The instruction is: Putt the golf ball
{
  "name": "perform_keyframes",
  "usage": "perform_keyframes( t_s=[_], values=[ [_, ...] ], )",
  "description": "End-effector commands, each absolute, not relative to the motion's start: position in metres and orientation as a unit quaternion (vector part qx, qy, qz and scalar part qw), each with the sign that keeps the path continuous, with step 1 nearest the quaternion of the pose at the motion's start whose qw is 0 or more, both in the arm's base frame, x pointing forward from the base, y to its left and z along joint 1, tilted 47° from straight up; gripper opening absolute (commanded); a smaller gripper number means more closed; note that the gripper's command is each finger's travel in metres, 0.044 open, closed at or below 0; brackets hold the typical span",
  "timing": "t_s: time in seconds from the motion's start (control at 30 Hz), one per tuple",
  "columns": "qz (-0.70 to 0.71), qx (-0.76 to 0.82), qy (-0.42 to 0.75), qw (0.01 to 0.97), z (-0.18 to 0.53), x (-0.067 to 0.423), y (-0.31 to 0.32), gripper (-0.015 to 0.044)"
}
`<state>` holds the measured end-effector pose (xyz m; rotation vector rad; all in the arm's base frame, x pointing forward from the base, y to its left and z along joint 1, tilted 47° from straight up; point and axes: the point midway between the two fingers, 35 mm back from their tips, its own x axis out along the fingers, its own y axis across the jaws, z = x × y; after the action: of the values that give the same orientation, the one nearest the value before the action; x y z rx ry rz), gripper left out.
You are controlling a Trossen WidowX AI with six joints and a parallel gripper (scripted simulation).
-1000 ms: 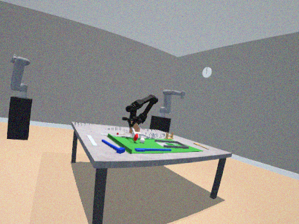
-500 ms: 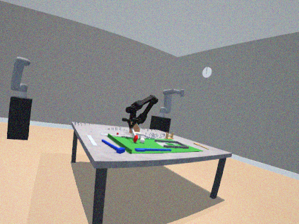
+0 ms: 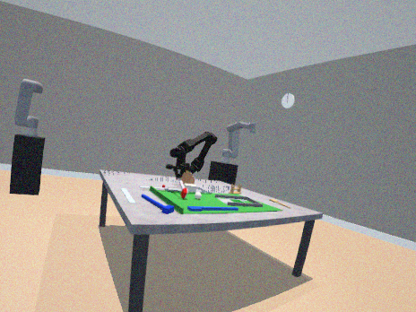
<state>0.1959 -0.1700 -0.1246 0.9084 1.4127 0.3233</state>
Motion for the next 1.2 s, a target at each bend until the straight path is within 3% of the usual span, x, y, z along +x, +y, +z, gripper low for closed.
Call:
perform_keyframes(
  t_s=[0.0, 0.5, 1.17],
  values=[
    [0.143, 0.401, 0.623, 0.656, -0.124, 0.196, -0.17, 0.0],
    [0.147, 0.402, 0.622, 0.656, -0.029, 0.239, -0.083, 0.0],
    [0.145, 0.405, 0.622, 0.655, 0.006, 0.229, -0.121, 0.0]
  ],
)
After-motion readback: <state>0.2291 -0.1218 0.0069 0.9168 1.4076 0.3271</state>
